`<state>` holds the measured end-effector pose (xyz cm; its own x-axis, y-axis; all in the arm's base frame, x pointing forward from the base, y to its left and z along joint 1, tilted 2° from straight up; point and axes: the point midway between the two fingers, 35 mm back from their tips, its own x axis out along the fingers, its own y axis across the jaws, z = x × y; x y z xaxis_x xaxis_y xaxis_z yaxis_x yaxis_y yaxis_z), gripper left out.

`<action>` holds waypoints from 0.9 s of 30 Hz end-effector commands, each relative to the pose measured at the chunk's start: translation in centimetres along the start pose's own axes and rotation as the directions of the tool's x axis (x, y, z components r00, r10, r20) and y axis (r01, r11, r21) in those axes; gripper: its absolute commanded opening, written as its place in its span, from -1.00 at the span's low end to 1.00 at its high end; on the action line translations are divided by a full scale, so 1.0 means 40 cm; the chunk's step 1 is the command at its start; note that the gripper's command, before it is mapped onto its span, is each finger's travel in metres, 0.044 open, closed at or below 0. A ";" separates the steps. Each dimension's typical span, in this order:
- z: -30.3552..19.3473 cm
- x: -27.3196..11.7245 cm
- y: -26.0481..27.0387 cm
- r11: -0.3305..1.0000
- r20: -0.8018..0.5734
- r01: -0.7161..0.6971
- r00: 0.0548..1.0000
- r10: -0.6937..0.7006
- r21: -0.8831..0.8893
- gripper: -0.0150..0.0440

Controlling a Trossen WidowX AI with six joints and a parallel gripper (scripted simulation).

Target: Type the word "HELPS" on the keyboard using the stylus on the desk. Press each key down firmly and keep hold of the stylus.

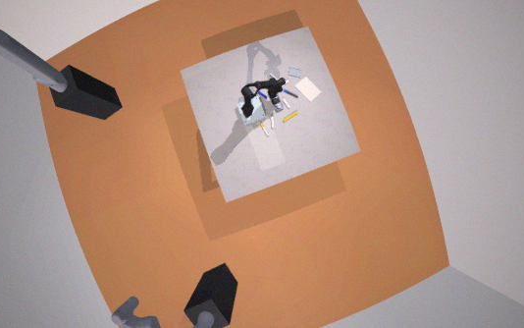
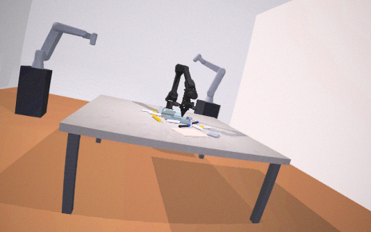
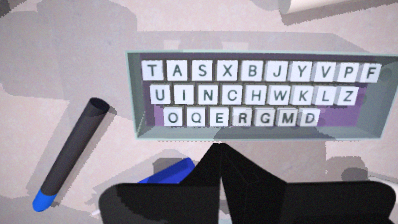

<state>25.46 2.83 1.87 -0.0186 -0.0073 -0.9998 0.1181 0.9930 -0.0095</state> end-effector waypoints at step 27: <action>-0.022 -0.121 0.063 0.979 0.001 0.077 0.997 -0.078 0.187 0.02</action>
<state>25.78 3.88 7.38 -0.0074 -0.0373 -0.9993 0.2125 0.9764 -0.0381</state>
